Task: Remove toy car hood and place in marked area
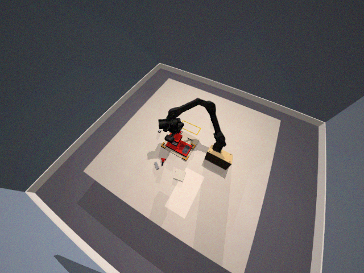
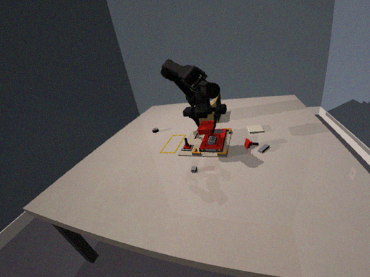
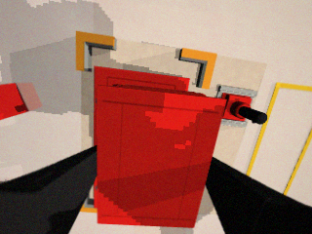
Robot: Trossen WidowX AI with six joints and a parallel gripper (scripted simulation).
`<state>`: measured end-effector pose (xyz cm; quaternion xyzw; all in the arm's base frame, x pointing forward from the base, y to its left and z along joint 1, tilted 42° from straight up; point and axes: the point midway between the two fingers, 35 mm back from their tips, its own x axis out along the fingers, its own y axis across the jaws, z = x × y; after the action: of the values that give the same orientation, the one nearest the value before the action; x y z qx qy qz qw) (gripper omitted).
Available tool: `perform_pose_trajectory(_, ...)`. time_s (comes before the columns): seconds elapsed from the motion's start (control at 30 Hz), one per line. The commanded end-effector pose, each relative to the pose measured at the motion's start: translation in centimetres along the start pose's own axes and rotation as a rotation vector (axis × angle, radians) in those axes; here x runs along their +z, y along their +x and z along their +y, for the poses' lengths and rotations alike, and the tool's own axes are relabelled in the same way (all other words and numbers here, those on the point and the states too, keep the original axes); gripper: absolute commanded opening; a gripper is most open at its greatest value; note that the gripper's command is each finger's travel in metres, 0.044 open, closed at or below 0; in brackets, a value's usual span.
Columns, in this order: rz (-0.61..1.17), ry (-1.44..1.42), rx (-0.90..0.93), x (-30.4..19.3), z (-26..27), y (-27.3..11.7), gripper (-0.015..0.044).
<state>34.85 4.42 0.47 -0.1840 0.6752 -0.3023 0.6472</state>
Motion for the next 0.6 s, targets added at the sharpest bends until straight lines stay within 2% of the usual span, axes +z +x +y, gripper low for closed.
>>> perform_pose_trajectory(0.0,-0.002,0.001,-0.003,0.3,-2.4,-0.2,0.0000)
perform_pose_trajectory(0.57,-0.004,0.008,-0.001,-0.4,-13.6,-0.8,0.0000)
